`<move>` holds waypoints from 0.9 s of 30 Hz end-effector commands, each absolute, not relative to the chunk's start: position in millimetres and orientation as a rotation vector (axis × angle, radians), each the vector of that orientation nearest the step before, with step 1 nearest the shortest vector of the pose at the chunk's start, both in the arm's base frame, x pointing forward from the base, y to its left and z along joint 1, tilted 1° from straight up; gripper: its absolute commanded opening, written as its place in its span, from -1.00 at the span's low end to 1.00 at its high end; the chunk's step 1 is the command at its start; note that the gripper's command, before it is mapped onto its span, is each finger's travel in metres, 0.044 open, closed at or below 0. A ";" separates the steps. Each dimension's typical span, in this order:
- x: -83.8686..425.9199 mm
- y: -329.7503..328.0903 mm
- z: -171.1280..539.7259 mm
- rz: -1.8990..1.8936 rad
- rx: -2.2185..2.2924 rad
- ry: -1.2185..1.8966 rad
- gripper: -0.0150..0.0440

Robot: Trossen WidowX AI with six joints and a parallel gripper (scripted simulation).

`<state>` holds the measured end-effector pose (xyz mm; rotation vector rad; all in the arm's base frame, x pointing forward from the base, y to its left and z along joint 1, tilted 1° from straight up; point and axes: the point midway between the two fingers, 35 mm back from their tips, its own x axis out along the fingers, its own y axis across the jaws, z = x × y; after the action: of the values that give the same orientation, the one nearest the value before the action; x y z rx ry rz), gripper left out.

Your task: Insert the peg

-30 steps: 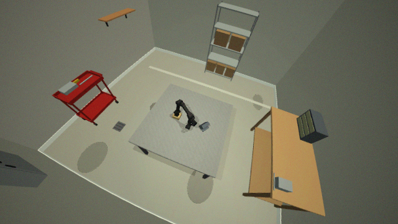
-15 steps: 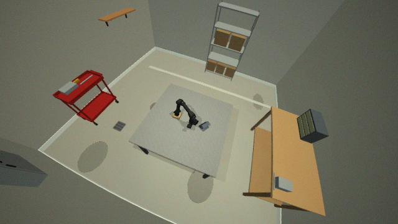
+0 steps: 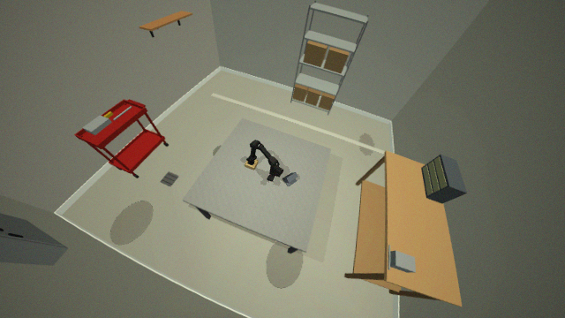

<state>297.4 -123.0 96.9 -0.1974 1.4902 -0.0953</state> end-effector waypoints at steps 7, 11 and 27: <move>303.0 -114.7 93.2 -0.113 -0.257 1.474 -0.49; 305.7 -111.3 92.4 -0.117 -0.279 1.464 -0.49; 316.1 -97.0 89.9 -0.136 -0.367 1.422 -0.49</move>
<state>315.6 -99.9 91.7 -0.3510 1.4275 -0.1259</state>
